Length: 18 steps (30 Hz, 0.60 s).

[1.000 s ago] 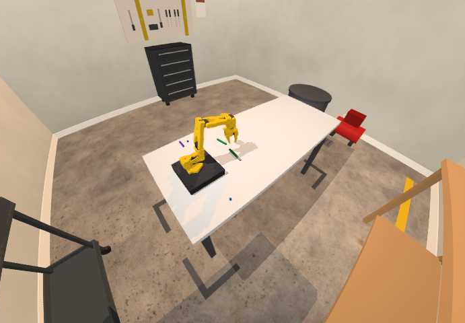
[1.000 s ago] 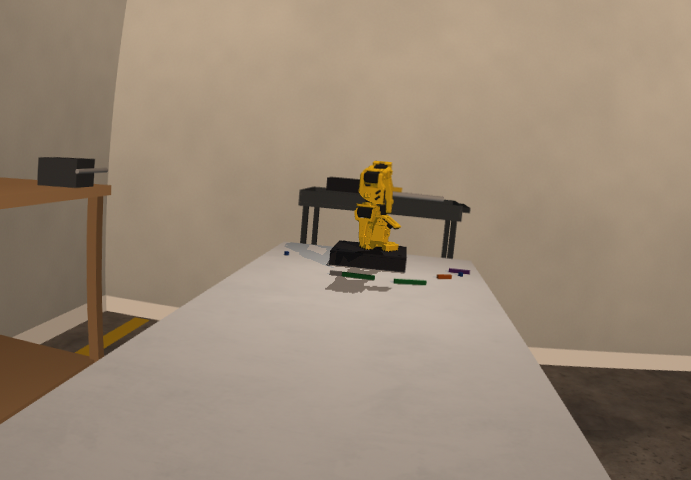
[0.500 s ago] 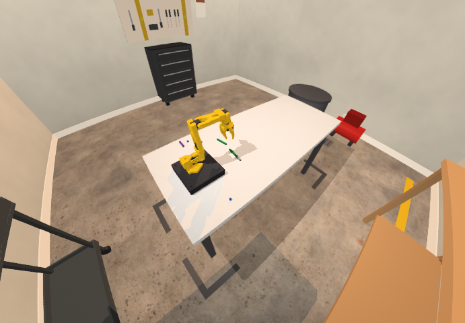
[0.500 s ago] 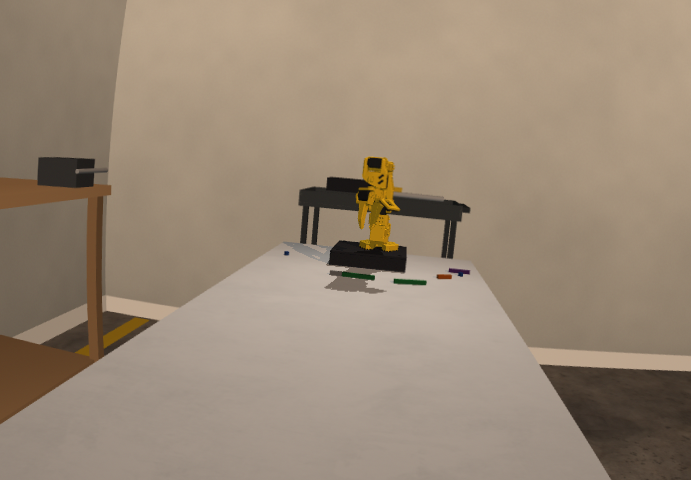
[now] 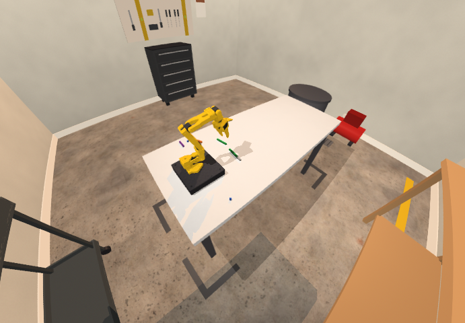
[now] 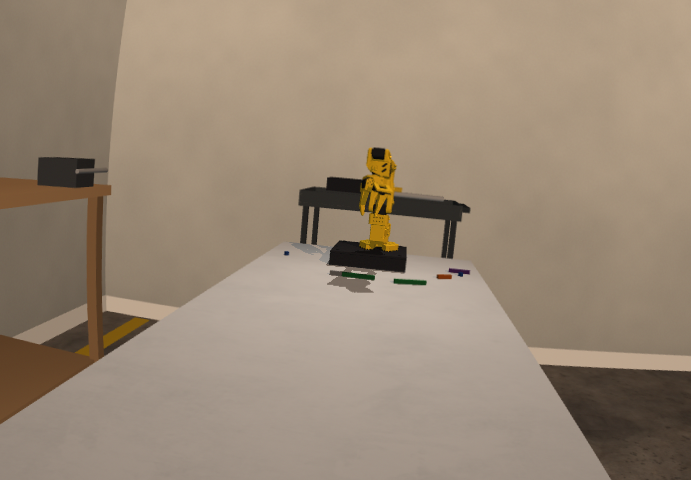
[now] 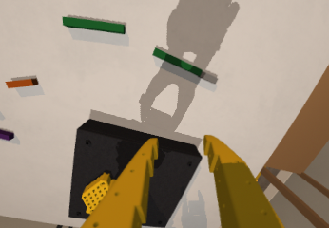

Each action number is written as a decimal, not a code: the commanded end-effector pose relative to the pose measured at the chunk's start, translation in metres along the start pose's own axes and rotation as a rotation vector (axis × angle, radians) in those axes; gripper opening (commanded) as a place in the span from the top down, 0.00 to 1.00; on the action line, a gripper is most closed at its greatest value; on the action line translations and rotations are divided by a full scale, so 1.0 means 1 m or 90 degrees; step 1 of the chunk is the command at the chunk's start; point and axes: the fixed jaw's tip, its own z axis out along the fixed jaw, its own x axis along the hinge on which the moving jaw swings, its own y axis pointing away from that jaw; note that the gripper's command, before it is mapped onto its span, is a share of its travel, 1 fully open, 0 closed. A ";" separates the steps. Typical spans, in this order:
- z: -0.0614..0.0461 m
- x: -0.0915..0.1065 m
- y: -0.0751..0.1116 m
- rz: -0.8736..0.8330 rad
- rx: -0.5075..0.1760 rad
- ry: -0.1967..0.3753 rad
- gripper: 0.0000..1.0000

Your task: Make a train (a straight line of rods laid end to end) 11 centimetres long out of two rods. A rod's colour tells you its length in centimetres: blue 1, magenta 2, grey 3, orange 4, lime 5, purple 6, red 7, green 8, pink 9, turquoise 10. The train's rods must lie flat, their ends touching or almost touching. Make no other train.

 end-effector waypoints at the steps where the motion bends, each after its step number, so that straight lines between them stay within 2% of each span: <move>1: -0.008 0.008 0.003 0.086 0.008 -0.017 0.83; 18: -0.019 0.018 0.009 0.247 0.016 -0.055 0.83</move>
